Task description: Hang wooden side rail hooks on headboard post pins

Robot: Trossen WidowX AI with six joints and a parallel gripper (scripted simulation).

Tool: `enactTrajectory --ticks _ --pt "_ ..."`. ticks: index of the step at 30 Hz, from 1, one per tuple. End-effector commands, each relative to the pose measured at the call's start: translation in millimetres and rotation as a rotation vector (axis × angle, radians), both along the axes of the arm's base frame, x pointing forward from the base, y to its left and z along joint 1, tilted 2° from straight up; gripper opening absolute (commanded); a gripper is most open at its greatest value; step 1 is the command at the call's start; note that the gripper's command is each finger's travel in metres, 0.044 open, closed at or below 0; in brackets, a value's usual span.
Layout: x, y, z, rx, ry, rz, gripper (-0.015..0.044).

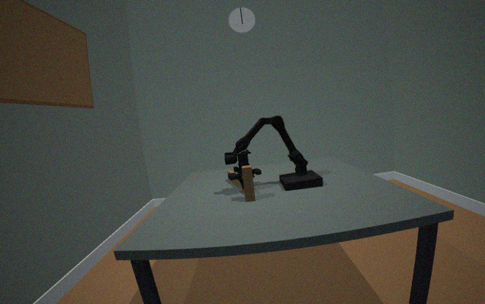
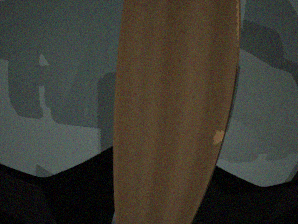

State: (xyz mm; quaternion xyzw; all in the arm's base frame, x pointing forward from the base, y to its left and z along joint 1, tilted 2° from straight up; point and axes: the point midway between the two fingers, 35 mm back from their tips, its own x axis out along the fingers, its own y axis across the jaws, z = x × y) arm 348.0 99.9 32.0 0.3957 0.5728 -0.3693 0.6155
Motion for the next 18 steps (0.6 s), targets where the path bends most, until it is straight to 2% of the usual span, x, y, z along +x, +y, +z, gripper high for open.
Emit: enactTrajectory --ticks 1,18 --pt "0.7 -2.1 0.1 0.0 -0.002 -0.045 0.0" --pt "-2.3 -4.4 -0.2 0.011 -0.002 -0.193 0.0"
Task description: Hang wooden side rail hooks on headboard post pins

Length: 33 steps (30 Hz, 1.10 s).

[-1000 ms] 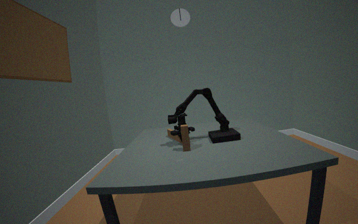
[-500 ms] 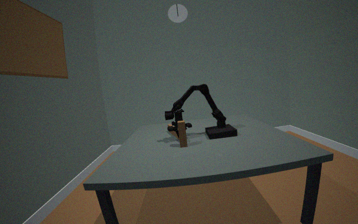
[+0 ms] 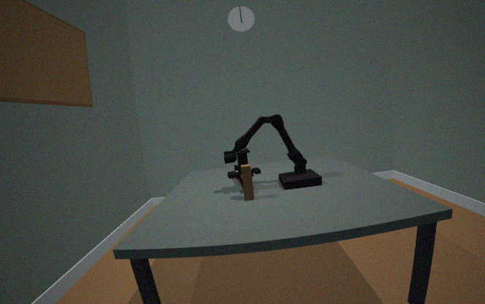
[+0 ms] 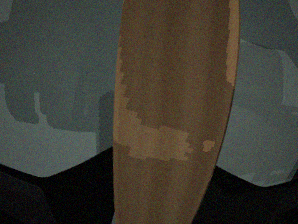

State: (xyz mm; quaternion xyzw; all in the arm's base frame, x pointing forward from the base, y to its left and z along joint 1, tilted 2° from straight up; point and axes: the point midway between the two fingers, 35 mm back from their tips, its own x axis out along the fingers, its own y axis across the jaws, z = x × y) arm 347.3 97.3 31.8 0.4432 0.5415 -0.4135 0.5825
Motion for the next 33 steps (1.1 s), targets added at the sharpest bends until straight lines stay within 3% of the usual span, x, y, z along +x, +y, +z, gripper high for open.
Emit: enactTrajectory --ticks 1,33 --pt "-2 -2 0 0.0 -0.001 -0.044 0.0" --pt "-13 -3 0 0.011 0.0 -0.187 0.0"
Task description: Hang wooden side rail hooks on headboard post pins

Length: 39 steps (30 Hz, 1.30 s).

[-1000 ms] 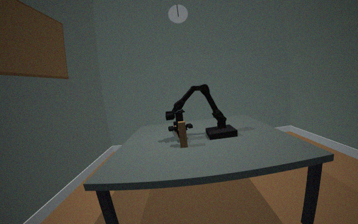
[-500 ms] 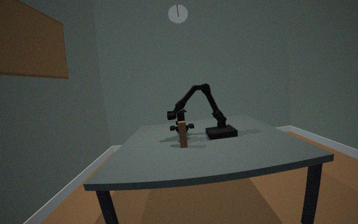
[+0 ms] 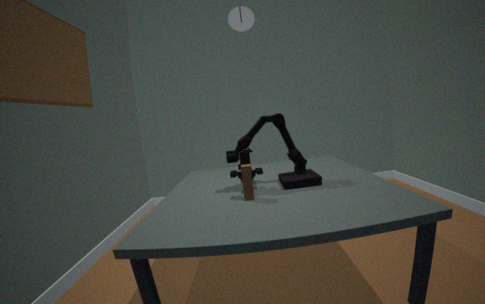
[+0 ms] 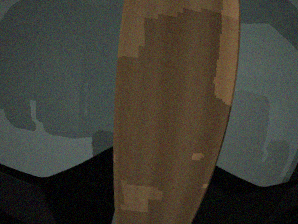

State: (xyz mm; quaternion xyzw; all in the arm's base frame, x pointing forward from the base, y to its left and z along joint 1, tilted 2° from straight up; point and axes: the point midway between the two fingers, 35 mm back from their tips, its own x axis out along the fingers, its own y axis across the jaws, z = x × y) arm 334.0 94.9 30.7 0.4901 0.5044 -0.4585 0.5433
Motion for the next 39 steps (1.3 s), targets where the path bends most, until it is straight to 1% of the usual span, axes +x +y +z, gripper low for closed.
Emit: enactTrajectory --ticks 1,39 --pt "0.3 -0.2 0.8 0.0 0.0 -0.018 0.0" --pt "-0.1 -0.2 7.1 0.001 0.0 -0.018 0.0"
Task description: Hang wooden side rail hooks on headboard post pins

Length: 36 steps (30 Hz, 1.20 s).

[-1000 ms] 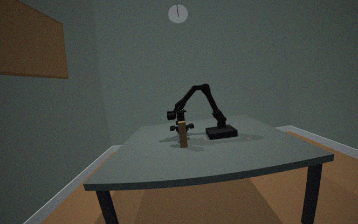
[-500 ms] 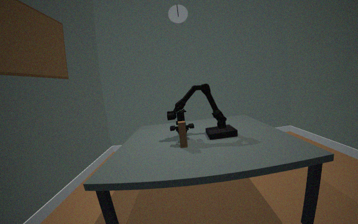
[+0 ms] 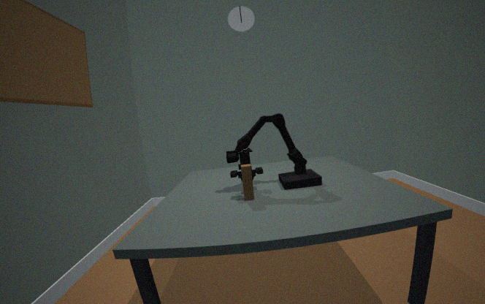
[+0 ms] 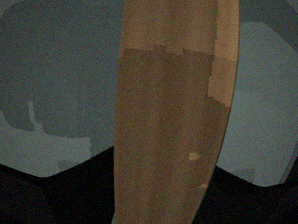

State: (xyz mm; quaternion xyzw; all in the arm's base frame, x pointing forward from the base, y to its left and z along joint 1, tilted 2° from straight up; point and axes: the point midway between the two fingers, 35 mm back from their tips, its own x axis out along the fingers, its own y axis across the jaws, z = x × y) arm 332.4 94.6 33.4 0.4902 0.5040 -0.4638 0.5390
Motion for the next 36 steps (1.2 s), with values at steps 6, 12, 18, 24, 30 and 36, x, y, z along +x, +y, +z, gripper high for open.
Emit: enactTrajectory --ticks 6,12,18,24,30,36 --pt "1.4 0.2 5.4 0.002 -0.01 -0.008 0.0" --pt "1.3 0.2 6.4 0.002 -0.01 -0.008 0.0" --pt "1.2 0.2 7.4 0.002 -0.01 -0.008 0.0" --pt "1.2 0.2 8.4 0.002 -0.01 -0.008 0.0" --pt "1.1 0.2 9.4 0.002 -0.01 -0.008 0.0" --pt "1.0 0.2 10.4 0.002 -0.01 -0.008 0.0"
